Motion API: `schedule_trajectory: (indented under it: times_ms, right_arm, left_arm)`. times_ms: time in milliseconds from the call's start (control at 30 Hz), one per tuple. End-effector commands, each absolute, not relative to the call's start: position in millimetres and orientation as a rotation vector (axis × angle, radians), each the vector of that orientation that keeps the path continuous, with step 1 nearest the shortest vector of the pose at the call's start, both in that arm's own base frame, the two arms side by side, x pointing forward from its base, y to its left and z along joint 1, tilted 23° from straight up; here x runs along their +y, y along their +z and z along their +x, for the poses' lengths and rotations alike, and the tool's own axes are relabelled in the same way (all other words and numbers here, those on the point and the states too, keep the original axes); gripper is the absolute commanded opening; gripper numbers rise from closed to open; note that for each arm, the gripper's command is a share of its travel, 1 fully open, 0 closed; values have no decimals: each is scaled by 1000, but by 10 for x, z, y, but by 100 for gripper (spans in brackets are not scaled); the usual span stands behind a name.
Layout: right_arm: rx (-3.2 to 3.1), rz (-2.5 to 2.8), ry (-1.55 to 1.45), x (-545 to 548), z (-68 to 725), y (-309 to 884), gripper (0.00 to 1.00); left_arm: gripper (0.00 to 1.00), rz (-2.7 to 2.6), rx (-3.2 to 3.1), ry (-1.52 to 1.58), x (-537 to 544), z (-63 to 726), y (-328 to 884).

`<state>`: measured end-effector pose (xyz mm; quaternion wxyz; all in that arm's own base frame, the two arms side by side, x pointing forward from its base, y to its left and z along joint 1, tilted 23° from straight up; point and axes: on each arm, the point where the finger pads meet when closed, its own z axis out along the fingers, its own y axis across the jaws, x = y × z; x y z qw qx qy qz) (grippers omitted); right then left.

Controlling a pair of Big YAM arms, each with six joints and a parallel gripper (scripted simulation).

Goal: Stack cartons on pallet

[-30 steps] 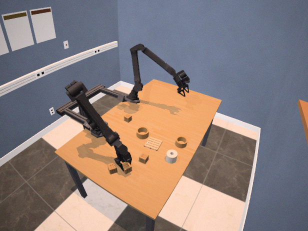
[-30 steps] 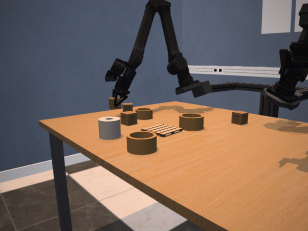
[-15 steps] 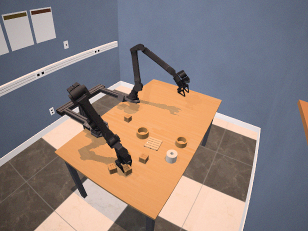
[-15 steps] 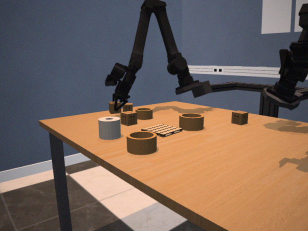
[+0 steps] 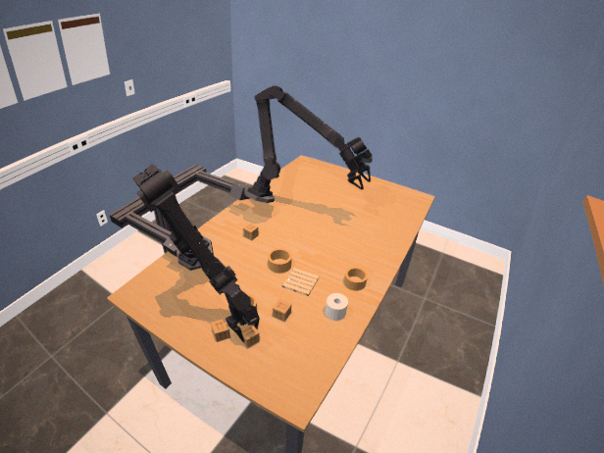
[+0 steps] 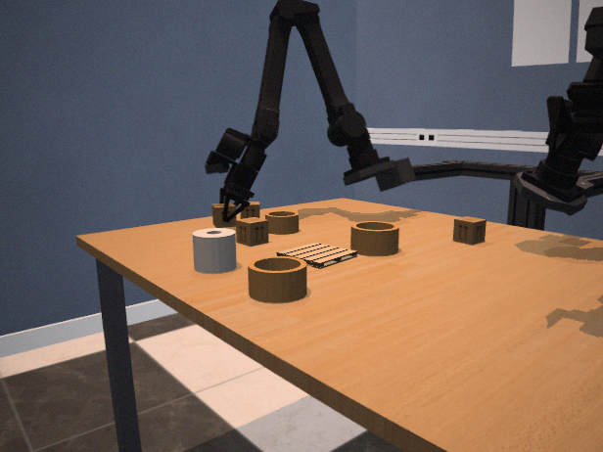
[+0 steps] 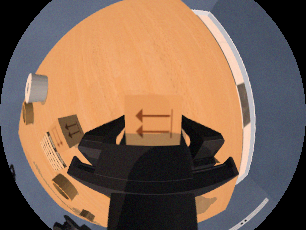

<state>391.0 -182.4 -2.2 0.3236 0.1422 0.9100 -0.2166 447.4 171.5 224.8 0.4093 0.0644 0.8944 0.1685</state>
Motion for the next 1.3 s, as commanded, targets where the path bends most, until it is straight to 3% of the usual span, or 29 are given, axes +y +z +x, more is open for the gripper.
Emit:
schedule_trajectory:
  times_ms: [0,1167,1267]
  right_arm:
    - [2373,370,-574,-1867,3941,-21,50]
    - [2364,367,-573,-1911,4001,-103,50]
    - [2379,367,-569,-1873,3902,-116,78]
  left_arm:
    - [100,183,2204,442,1710,4589,2492]
    - [100,183,2204,442,1710,4589,2492]
    - [100,183,2204,442,1710,4589,2492]
